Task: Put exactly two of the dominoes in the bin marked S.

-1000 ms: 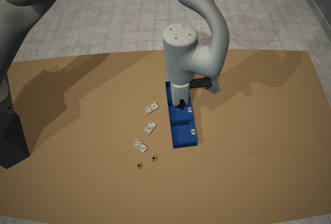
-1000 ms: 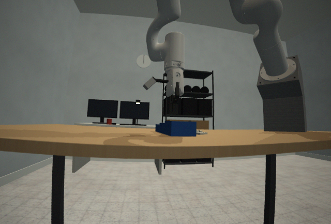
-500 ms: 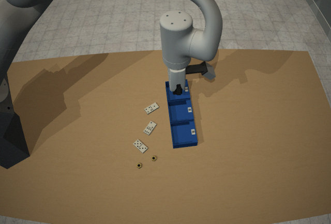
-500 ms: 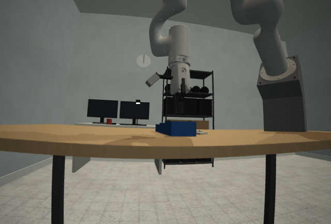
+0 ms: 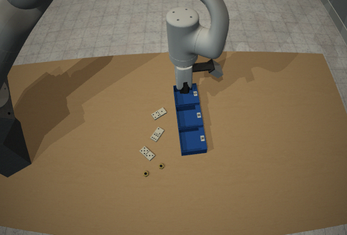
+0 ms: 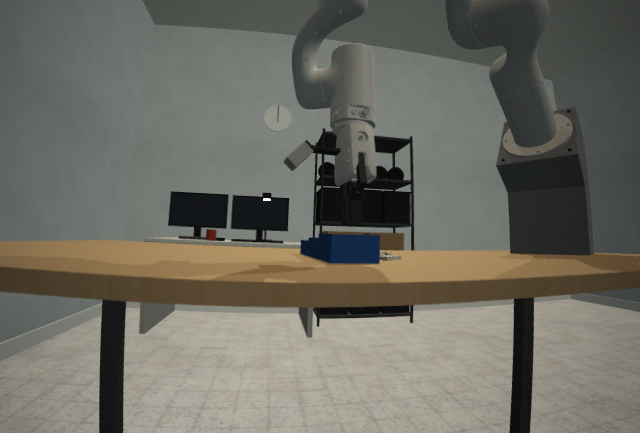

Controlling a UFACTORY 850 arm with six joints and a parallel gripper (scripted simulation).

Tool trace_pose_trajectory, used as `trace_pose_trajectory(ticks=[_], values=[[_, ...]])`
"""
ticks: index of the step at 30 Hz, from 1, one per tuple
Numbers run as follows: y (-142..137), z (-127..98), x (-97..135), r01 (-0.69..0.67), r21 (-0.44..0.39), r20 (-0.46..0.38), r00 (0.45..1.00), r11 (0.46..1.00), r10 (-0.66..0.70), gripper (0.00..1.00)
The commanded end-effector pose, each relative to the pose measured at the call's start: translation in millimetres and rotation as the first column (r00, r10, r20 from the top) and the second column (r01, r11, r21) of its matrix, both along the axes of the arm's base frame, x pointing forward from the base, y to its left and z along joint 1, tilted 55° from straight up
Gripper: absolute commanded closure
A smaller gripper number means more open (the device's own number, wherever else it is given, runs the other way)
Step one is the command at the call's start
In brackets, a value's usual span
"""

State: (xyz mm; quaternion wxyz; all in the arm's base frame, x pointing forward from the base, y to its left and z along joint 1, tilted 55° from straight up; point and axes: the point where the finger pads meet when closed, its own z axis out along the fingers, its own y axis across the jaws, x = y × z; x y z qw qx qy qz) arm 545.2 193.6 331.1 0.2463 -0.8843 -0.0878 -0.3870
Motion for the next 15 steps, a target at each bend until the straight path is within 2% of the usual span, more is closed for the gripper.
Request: trace_pose_trajectory(ticks=[1, 15], values=[[5.6, -5.5, 7.2, 0.001, 0.000, 0.002, 1.000, 1.000, -0.001, 0.93], [21.7, -24.1, 27.7, 0.001, 0.000, 0.002, 1.000, 1.000, -0.001, 0.93]])
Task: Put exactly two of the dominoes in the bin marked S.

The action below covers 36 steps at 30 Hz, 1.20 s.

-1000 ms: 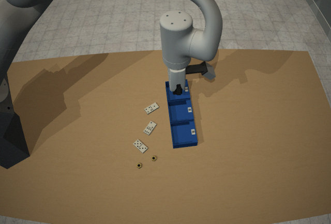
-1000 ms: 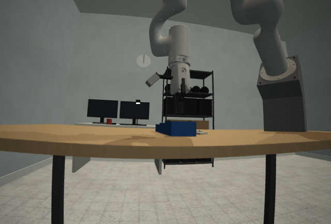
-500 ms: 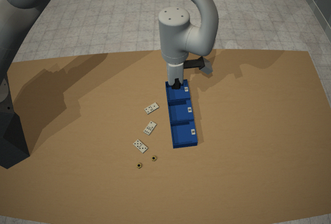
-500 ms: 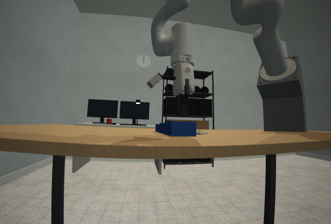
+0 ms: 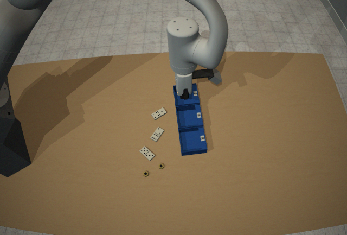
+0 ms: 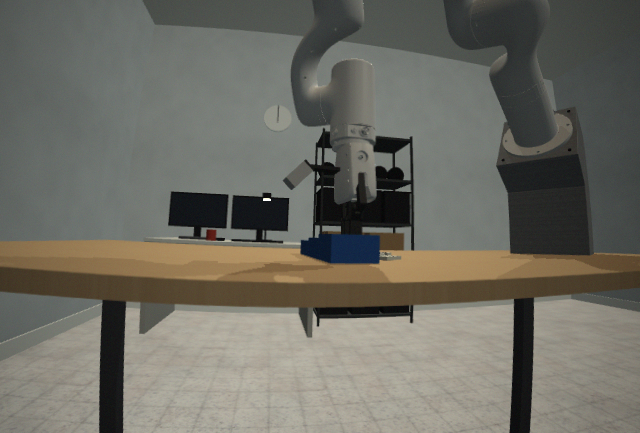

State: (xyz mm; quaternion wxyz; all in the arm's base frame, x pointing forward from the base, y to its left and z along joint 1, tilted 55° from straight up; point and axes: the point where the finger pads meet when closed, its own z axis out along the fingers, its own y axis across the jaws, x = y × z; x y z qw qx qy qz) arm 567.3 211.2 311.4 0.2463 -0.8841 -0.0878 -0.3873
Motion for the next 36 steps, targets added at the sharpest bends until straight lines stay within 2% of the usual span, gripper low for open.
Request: trace_pose_trajectory(ticks=[1, 36], values=[[5.4, -5.8, 7.3, 0.001, 0.000, 0.001, 1.000, 1.000, -0.001, 0.93], [7.1, -7.8, 9.4, 0.001, 0.000, 0.001, 1.000, 1.000, -0.001, 0.93]])
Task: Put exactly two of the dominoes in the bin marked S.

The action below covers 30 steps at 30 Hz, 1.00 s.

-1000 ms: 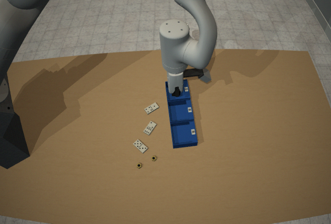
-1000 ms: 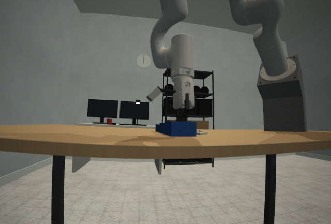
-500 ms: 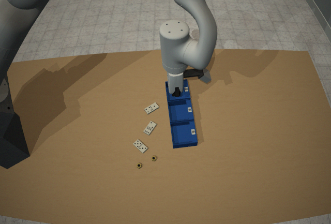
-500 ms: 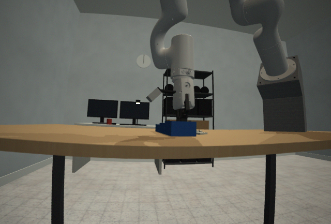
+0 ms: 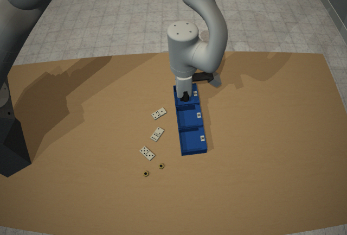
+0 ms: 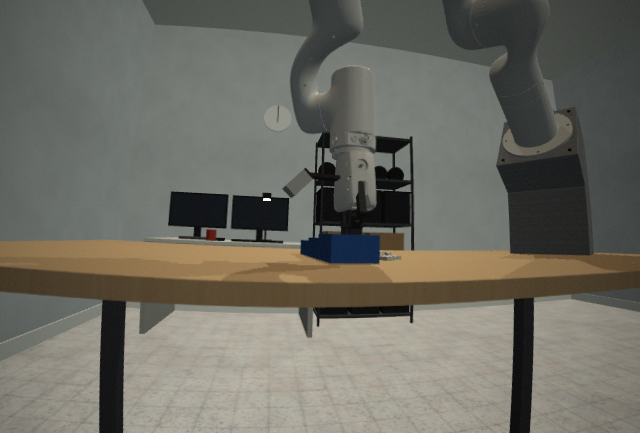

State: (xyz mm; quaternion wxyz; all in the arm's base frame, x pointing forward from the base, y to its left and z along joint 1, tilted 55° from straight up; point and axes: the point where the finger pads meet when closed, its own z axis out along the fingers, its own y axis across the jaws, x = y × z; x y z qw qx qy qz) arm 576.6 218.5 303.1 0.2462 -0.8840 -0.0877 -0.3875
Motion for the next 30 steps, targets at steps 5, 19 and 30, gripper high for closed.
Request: trace_pose_trajectory(ticks=[5, 19, 30], values=[[-0.1, 0.5, 0.2, 0.000, 0.000, 0.001, 1.000, 1.000, 0.000, 0.93], [-2.8, 3.5, -3.3, 0.000, 0.000, 0.001, 1.000, 1.000, 0.000, 0.93], [-8.8, 10.4, -11.0, 0.000, 0.000, 0.001, 1.000, 1.000, 0.000, 0.93]])
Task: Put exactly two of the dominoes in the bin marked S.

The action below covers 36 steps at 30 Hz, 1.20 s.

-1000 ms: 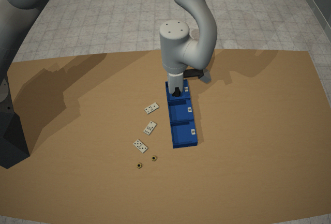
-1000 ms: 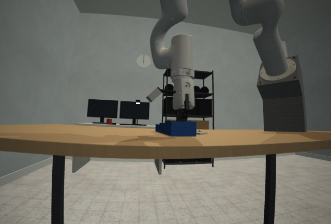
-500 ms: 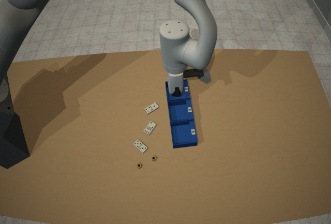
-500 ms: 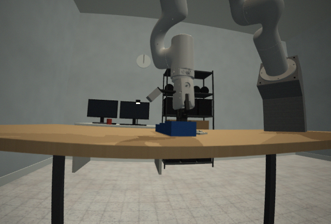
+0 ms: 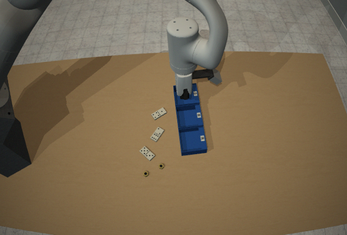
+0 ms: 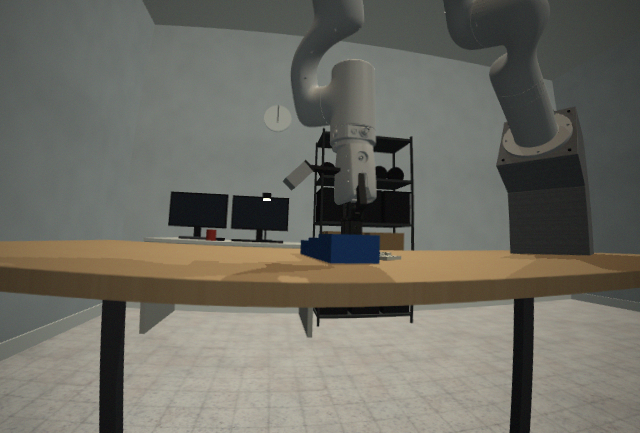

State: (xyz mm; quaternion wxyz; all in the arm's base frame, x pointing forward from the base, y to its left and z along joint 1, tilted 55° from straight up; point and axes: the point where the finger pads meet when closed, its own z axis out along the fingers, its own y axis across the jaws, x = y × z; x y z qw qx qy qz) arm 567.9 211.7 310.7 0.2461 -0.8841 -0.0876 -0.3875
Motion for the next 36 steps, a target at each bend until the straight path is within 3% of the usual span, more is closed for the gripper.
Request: trace_pose_trajectory(ticks=[1, 24, 36], values=[[-2.7, 3.5, -3.1, 0.000, 0.000, 0.001, 1.000, 1.000, 0.000, 0.93], [-23.1, 27.1, -29.2, 0.000, 0.000, 0.001, 1.000, 1.000, 0.000, 0.93], [-65.1, 75.4, -82.7, 0.000, 0.000, 0.001, 1.000, 1.000, 0.000, 0.93]])
